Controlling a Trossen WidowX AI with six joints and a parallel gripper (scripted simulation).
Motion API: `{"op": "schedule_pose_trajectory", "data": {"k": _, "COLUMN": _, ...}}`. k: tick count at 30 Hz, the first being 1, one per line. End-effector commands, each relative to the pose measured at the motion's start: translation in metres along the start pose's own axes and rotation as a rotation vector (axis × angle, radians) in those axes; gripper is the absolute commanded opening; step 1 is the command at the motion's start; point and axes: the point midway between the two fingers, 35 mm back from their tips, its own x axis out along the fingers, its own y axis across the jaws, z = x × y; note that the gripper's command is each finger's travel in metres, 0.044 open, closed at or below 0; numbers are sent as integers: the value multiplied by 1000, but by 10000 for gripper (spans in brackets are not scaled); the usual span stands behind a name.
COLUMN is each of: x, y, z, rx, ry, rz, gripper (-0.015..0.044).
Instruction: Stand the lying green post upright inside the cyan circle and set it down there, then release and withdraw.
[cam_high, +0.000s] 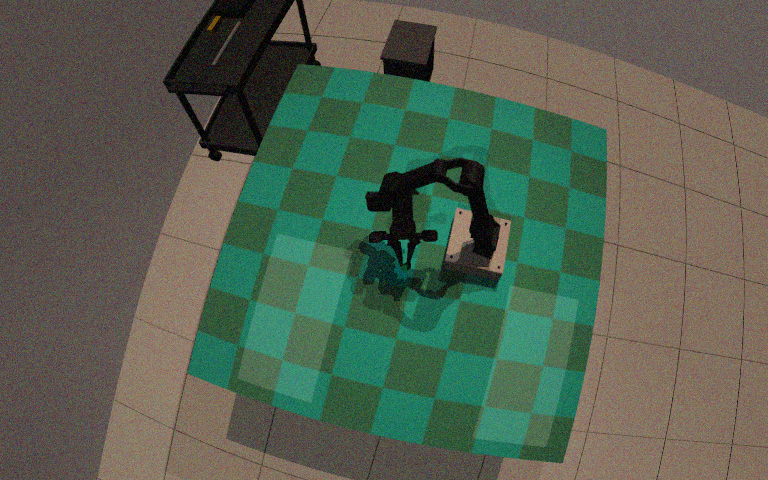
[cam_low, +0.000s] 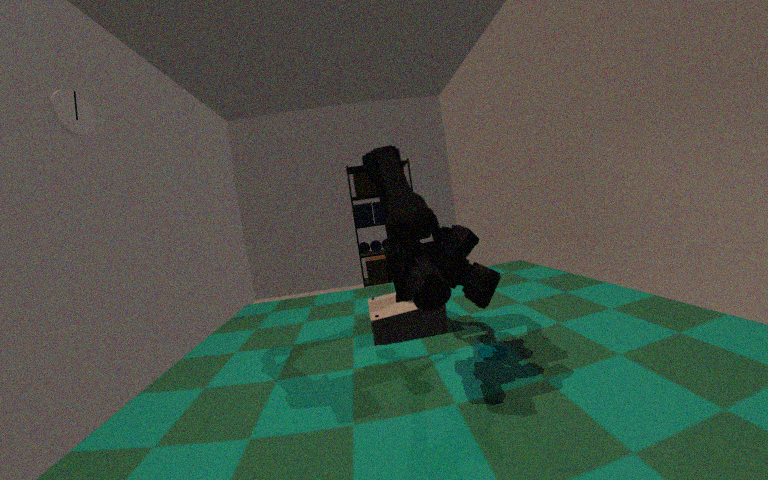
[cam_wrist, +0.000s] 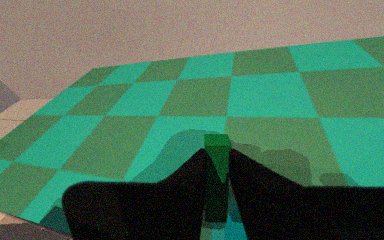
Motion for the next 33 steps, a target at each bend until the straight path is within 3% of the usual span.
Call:
{"op": "schedule_pose_trajectory", "data": {"k": 1, "x": 0, "y": 1, "z": -1, "rx": 4, "ry": -31, "rz": -8, "gripper": 23}}
{"op": "schedule_pose_trajectory", "data": {"k": 33, "x": -15, "y": -6, "z": 2, "rx": -50, "ry": -217, "rz": -136, "gripper": 23}}
